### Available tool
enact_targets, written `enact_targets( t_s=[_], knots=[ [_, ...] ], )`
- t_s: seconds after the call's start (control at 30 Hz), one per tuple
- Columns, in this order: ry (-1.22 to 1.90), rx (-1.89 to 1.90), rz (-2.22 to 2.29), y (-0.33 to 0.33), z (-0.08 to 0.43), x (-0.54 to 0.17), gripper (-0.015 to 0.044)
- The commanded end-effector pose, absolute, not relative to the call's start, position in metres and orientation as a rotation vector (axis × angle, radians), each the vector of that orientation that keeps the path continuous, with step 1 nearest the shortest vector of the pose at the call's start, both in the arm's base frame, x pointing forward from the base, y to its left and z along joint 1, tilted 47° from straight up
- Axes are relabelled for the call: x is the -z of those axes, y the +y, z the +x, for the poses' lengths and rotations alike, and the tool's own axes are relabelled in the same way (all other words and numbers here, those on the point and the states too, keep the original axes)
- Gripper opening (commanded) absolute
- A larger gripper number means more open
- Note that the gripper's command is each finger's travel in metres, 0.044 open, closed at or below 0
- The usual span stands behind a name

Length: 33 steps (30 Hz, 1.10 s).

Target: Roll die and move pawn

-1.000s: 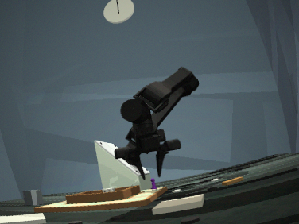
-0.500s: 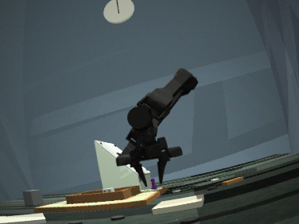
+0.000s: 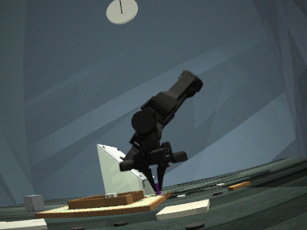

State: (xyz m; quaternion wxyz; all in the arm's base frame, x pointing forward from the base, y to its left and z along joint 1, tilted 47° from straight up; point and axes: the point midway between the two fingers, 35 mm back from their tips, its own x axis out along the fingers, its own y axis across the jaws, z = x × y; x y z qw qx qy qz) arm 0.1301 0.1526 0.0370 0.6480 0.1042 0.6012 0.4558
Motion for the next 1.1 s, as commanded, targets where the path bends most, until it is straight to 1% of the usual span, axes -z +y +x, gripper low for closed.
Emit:
enact_targets(
  t_s=[0.0,0.53,1.07],
  knots=[
    [1.370,-1.034,0.243,0.152,0.130,-0.037,0.0000],
    [1.381,-1.000,0.214,0.107,0.149,-0.073,0.0000],
    [1.374,-1.030,0.240,0.064,0.148,-0.126,0.0000]
  ],
)
